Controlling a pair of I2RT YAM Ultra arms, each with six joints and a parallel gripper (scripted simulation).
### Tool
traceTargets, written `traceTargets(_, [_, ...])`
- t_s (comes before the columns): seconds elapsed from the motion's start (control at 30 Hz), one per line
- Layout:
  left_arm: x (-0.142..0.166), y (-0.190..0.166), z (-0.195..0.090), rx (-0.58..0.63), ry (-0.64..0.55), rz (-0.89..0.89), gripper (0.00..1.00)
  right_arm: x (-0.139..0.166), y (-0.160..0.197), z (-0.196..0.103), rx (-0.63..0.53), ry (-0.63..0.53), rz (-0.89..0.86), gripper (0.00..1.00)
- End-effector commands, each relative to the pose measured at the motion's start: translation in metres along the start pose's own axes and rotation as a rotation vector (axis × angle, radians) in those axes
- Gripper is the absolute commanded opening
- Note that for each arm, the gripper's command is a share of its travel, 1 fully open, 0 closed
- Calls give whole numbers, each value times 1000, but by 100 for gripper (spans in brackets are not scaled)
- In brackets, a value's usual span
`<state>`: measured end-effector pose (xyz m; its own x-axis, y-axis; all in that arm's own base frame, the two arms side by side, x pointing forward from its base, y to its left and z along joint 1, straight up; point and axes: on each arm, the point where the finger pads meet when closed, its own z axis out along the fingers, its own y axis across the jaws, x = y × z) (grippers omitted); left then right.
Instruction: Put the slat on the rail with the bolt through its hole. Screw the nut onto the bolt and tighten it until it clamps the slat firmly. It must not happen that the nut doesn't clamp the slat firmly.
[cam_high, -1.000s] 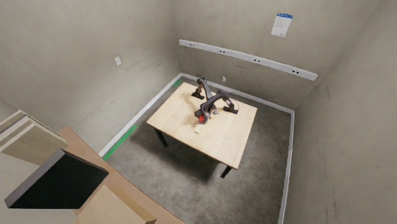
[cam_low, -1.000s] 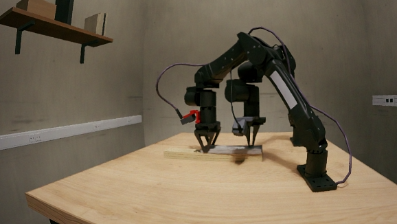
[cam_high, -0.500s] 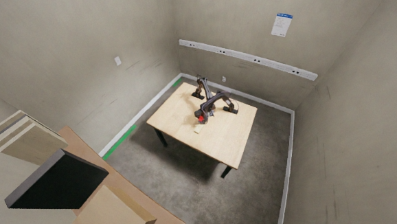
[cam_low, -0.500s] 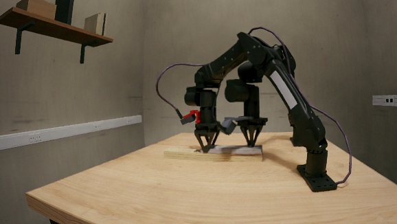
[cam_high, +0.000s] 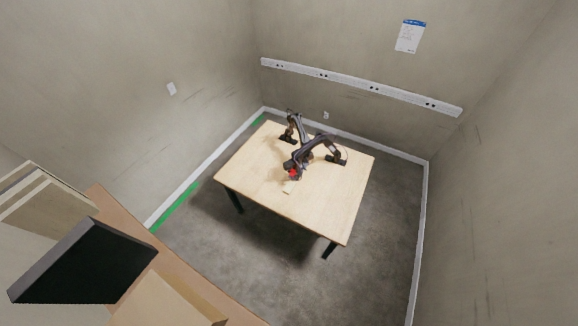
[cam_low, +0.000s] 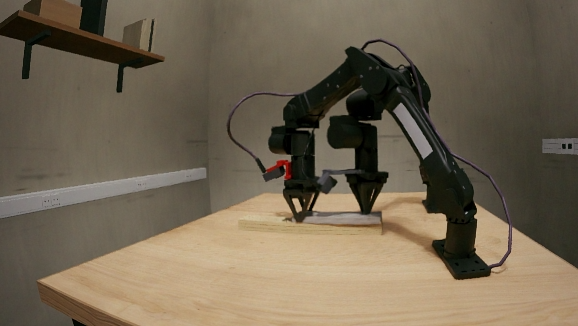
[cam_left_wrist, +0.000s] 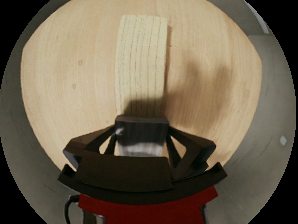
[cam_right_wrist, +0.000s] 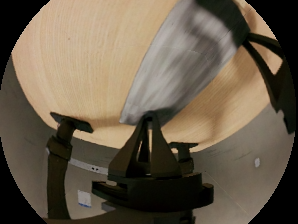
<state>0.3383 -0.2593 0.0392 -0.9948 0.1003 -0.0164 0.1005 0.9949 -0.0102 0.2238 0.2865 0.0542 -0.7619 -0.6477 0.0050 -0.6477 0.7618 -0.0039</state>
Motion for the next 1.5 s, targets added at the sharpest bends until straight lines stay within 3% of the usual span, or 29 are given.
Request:
traceTargets(0.0, [-2,-1,-5,7,-12,0,72,-2,0,-4,-2,-12,-25,11])
traceTargets(0.9, [-2,-1,-5,7,-12,0,72,-2,0,-4,-2,-12,-25,11])
traceTargets(0.97, [-2,-1,-5,7,-12,0,72,-2,0,-4,-2,-13,-23,34])
traceTargets(1.47, [-2,-1,-5,7,-12,0,72,-3,0,-15,-3,-14,-23,34])
